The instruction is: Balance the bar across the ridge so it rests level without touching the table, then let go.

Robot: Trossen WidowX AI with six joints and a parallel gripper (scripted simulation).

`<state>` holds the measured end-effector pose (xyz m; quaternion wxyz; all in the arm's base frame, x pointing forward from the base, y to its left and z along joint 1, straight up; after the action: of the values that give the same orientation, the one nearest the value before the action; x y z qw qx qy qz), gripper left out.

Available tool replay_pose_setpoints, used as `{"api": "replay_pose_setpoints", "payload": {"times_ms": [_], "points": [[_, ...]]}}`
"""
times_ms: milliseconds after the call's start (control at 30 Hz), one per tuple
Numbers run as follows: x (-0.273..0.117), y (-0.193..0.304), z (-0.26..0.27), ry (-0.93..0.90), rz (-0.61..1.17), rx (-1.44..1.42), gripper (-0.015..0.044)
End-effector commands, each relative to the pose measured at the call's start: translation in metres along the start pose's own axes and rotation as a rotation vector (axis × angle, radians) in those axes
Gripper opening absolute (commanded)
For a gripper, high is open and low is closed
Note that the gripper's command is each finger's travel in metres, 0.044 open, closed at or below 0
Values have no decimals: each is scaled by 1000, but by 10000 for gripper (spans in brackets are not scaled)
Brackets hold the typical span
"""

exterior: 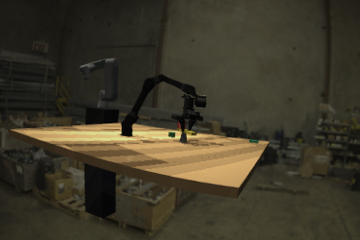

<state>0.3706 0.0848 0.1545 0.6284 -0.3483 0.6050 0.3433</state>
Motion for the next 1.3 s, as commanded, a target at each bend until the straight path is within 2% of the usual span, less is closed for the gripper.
{"api": "replay_pose_setpoints", "payload": {"times_ms": [0, 67, 400, 533, 800, 1267], "points": [[0, 0, 0, 0, 0, 0, 185], [0, 0, 0, 0, 0, 0, 185], [0, 0, 0, 0, 0, 0, 440], [-8, -1, 1, -4, -4, 0, 440], [-98, 3, -3, -40, -41, 0, 440], [-99, 3, -3, -41, -42, 0, 440]]}}
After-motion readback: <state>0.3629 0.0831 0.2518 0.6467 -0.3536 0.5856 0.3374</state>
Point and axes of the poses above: the point midway between the two fingers, 35 mm back from their tips, its own x axis out along the fingers, its own z axis across the jaws, y = z × x, the point moved 4 cm from there along -x, back along the fingers, and after that the axes turned 11 degrees about -x, right-handed, at the moved point
